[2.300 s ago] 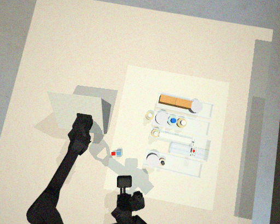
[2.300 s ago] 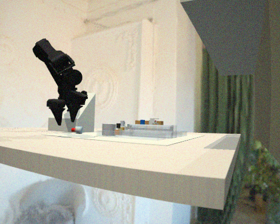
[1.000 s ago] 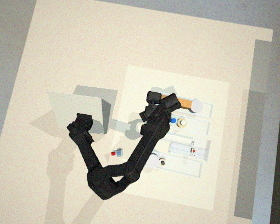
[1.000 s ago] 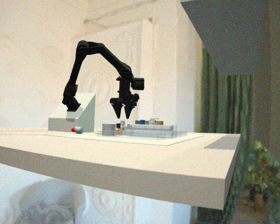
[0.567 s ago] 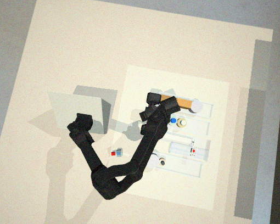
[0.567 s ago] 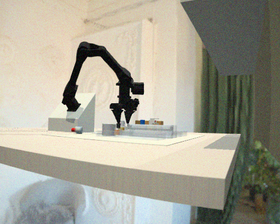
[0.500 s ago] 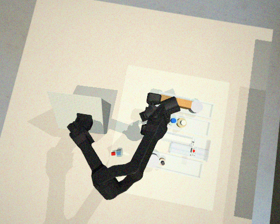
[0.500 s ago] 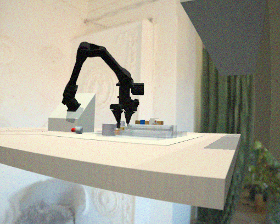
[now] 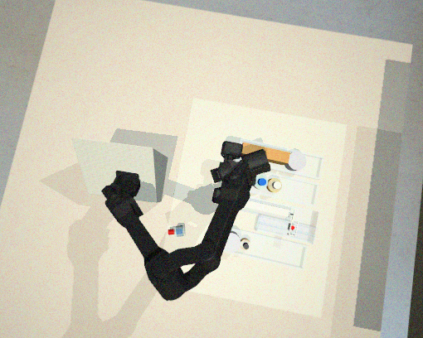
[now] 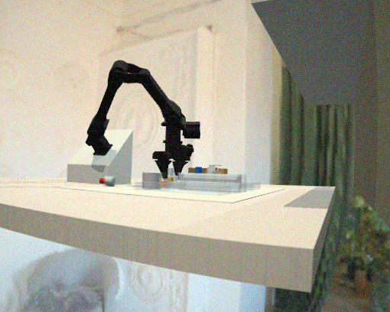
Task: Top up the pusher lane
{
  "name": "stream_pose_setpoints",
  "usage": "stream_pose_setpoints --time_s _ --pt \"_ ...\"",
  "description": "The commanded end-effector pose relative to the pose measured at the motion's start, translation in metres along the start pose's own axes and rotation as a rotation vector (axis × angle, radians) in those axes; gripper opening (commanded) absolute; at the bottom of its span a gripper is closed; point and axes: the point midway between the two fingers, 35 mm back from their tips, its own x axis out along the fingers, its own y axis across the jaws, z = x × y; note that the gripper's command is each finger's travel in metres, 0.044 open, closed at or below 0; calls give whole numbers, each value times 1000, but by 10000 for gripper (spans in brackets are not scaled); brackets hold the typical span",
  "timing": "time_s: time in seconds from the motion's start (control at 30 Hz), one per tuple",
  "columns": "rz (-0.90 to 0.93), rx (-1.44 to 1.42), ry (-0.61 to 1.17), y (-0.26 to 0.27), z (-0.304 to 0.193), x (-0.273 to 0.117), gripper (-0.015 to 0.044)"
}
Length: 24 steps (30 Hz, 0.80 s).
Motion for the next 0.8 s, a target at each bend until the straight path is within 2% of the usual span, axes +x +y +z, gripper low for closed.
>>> stream_pose_setpoints --time_s 0.0,0.3,0.5,0.67,0.77 --pt "-4 -4 -2 -1 0 4 414" --pt "-4 -4 -2 -1 0 4 177" --pt "-4 -4 -2 -1 0 4 138" --pt "14 49 38 -6 -12 1 6" --pt "15 41 32 -2 -8 -18 0"
